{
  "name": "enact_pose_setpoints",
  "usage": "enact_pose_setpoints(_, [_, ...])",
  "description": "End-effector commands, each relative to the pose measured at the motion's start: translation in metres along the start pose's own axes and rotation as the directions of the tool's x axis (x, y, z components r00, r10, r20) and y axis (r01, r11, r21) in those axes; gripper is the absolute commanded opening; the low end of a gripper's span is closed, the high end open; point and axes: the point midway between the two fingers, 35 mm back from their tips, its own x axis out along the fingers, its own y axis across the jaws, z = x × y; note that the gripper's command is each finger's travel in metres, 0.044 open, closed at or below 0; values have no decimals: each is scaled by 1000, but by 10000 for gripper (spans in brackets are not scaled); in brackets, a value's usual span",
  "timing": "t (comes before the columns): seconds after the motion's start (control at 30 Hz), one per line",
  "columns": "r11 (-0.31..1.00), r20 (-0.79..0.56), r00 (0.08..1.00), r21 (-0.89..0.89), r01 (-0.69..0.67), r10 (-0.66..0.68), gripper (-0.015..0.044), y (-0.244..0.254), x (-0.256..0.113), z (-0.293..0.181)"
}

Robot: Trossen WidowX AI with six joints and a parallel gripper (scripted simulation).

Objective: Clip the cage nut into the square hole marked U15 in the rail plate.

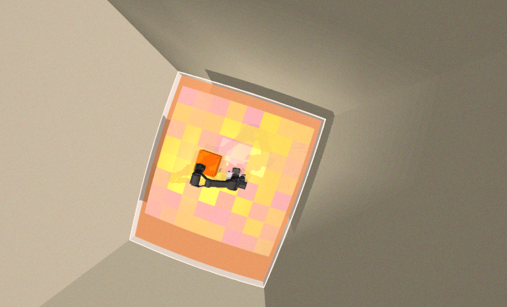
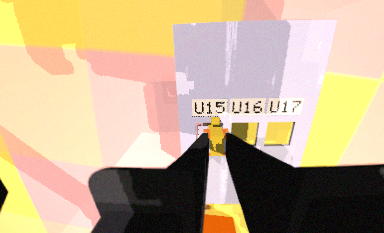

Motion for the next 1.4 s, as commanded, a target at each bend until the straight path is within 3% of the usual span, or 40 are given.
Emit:
enact_pose_setpoints(0.0, [1000,2,1000,5,8,-8,35,0,0,0])
enact_pose_setpoints(1.37, [1000,2,1000,5,10,-10,35,4,1,0])
